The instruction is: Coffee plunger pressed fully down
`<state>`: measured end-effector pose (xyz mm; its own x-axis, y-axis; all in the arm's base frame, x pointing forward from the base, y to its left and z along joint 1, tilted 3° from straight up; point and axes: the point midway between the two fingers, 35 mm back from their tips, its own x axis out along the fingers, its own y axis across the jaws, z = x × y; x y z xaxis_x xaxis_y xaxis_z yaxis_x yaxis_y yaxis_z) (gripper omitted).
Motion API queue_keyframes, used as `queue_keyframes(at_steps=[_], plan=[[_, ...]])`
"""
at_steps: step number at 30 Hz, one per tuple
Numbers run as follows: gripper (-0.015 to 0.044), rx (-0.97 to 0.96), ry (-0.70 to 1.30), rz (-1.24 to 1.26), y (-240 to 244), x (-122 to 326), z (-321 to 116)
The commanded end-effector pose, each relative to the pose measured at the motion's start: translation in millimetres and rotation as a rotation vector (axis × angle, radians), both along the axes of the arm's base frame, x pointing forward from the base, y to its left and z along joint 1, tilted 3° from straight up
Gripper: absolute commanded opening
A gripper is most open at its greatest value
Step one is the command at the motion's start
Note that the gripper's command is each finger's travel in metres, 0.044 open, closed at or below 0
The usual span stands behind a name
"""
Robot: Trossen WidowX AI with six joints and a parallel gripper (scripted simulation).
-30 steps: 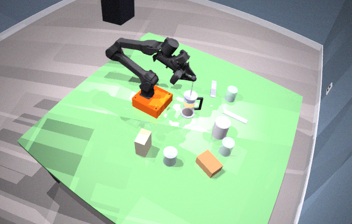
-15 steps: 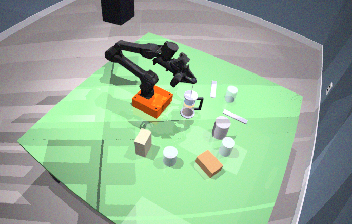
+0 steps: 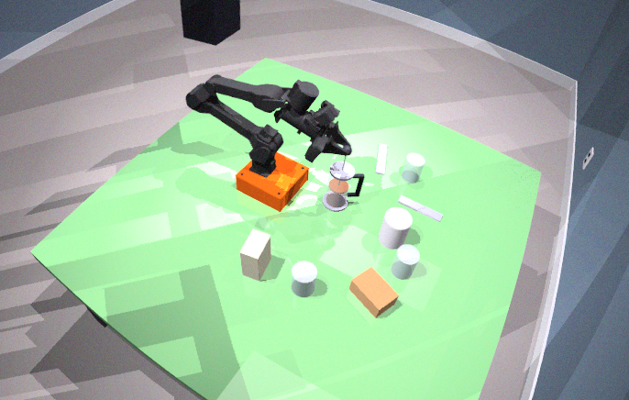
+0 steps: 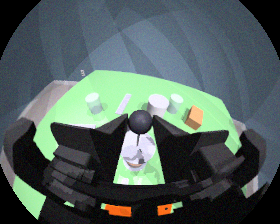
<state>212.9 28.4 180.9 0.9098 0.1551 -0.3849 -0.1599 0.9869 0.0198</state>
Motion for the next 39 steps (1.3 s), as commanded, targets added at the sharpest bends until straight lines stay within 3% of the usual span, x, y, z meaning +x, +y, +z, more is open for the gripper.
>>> queue_keyframes(at_steps=[1, 39], plan=[[0.0121, -0.002, 0.075, -0.003, 0.4, -0.9, -31.4], [0.0121, -0.002, 0.074, -0.003, 3.6, 13.9, -43.3]])
